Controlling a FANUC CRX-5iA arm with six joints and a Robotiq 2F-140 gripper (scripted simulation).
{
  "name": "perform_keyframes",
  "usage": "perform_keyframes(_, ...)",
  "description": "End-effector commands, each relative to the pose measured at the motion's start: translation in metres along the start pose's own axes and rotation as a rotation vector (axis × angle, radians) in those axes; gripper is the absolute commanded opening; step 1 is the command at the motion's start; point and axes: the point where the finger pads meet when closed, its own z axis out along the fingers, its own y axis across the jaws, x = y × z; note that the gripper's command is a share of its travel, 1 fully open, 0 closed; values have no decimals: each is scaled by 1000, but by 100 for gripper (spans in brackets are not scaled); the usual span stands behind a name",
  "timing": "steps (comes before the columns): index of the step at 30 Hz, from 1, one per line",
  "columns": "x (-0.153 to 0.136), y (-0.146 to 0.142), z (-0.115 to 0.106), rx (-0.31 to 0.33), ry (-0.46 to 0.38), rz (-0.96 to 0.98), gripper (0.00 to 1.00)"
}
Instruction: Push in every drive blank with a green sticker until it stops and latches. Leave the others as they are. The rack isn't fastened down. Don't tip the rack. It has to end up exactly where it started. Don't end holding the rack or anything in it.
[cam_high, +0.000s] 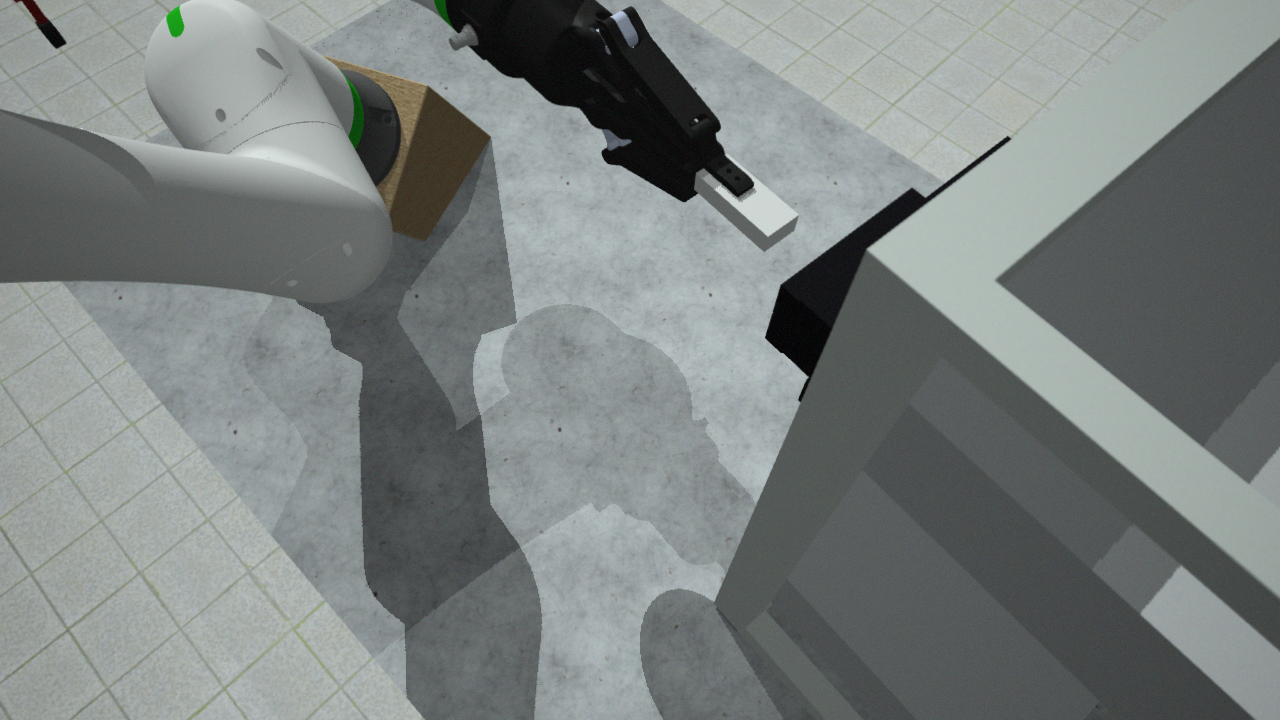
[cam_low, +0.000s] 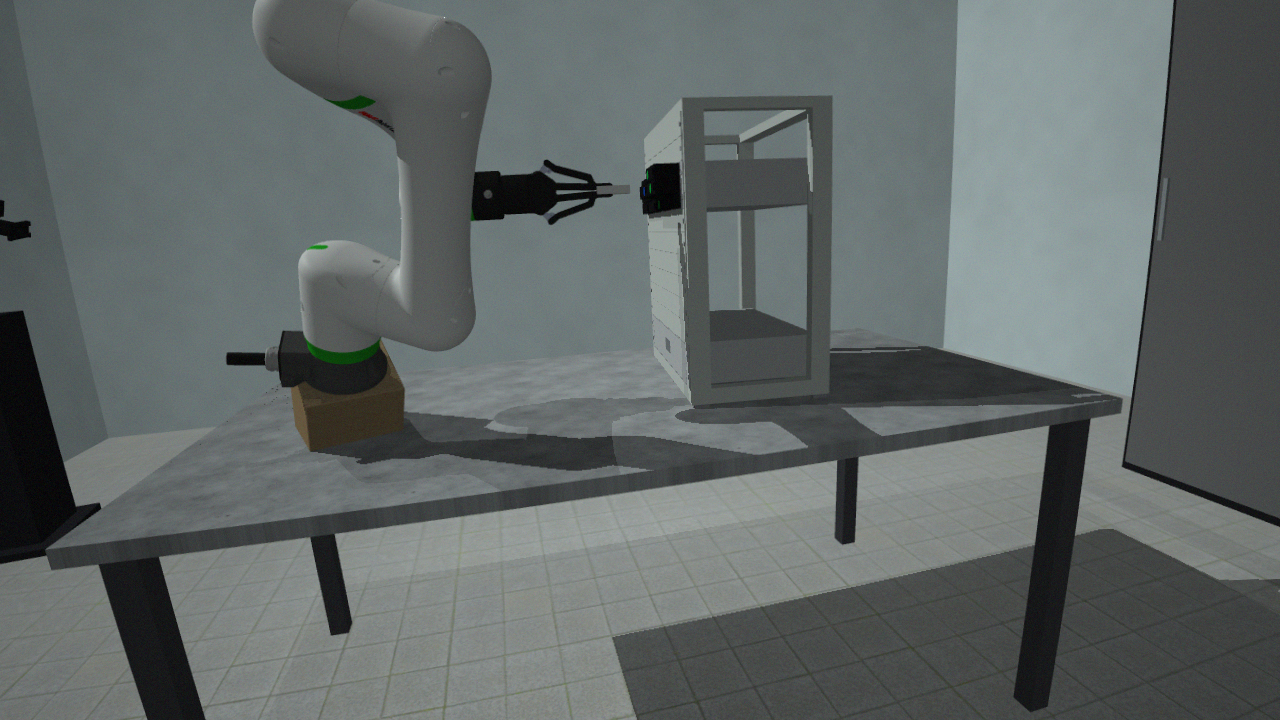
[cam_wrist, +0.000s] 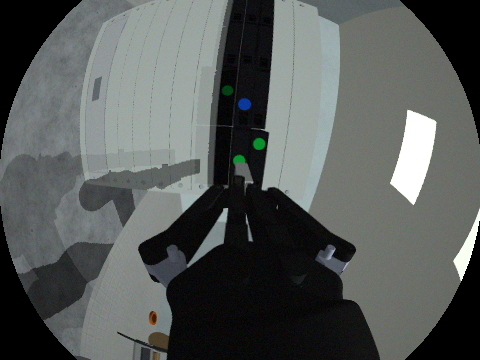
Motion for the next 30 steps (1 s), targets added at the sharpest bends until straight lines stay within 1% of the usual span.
perform_keyframes(1,0,0,14,-1,1,1,0)
perform_keyframes(4,0,0,30,-1,1,1,0)
perform_keyframes(6,0,0,34,-1,1,1,0)
perform_keyframes(30,0,0,34,-1,1,1,0)
